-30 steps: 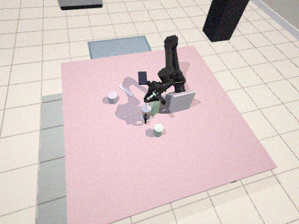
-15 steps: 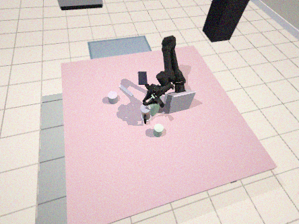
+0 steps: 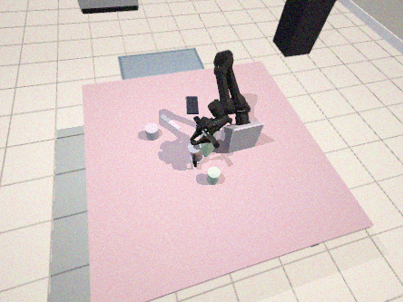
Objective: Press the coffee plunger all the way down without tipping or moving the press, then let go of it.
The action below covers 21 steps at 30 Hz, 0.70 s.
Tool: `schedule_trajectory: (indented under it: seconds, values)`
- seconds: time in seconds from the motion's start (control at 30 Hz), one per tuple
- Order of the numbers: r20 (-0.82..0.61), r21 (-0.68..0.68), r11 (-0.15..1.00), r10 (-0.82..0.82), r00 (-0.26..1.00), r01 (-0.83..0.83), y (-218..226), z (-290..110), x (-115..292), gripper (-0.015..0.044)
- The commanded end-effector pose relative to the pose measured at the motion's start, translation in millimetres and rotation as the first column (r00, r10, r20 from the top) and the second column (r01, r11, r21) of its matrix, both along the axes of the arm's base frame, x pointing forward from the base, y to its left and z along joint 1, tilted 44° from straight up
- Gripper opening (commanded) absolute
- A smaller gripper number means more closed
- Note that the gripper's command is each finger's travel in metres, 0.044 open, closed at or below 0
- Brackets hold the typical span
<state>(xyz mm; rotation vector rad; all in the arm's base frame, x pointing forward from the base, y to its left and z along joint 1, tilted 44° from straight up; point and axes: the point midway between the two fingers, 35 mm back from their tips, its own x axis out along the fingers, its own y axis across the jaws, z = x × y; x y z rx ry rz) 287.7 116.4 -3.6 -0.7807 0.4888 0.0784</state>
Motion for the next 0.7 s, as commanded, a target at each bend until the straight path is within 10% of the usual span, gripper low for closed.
schedule_trajectory:
  seconds: [0.0, 0.67]
  values:
    - [-0.054, -0.051, 0.998, -0.038, 0.998, 0.035, -19.5, -17.2, -3.9, 0.0115]
    - [-0.053, -0.051, 0.998, -0.038, 0.998, 0.036, -18.1, -19.4, 0.6, 0.0115]
